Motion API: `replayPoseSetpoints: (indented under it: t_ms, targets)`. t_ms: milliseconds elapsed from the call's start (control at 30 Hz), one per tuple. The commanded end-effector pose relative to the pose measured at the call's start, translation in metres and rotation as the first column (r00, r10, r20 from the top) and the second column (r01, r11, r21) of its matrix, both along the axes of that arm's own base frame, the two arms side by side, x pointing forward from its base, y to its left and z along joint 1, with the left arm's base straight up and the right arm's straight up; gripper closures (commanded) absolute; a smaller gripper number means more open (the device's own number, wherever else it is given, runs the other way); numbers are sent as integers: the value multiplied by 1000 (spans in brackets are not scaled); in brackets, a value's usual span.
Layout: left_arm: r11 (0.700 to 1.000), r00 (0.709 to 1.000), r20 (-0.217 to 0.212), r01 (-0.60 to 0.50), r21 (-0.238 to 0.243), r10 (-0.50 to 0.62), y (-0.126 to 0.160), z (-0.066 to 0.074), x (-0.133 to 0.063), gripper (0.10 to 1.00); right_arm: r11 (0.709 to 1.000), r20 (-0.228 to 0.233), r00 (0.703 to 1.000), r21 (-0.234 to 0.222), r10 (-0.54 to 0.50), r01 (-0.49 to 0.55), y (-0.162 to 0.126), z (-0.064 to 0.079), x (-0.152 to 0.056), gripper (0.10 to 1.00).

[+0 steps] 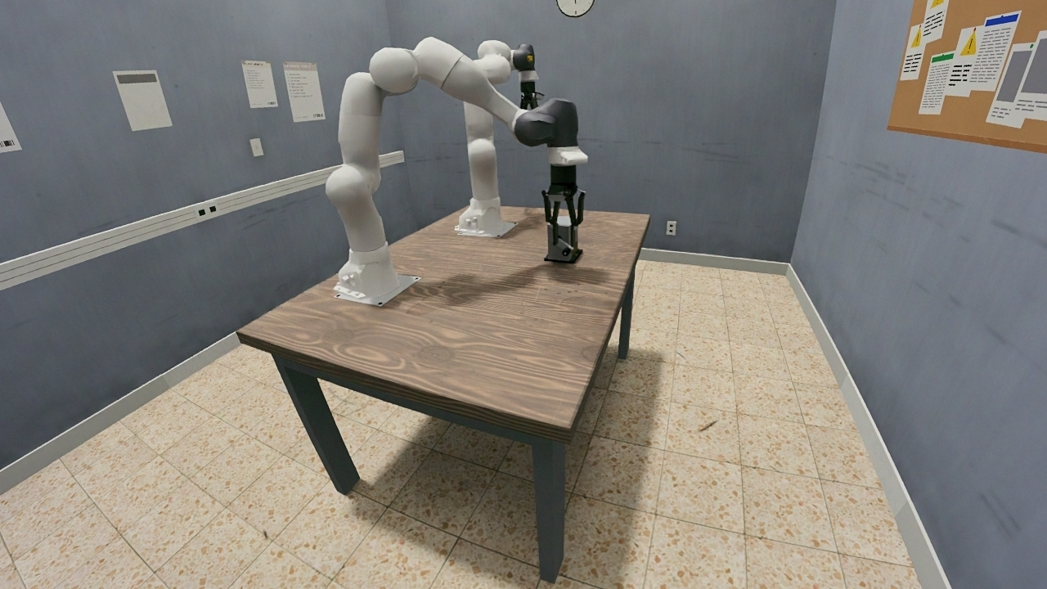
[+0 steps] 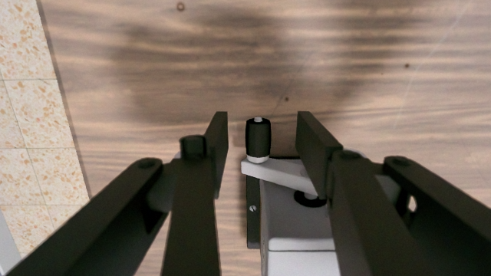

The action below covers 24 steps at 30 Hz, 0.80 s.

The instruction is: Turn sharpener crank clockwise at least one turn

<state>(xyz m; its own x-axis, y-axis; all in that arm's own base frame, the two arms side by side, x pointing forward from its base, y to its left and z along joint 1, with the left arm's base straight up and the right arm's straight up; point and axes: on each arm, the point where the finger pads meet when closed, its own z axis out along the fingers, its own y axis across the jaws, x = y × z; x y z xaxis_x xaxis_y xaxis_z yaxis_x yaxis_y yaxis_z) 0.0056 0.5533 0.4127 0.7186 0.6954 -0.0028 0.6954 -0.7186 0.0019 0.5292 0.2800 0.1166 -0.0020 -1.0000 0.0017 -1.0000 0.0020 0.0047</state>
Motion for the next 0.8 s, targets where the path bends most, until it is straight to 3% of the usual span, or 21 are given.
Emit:
replayPoseSetpoints:
  t_ms: [0,767]
  targets:
    - [1000,1000,1,-7,3,7,1,0,-1,98,1000,5,1000,2,3,-3,1,-4,1,711]
    - [1000,1000,1,-7,3,7,1,0,-1,98,1000,5,1000,2,3,-3,1,-7,1,711]
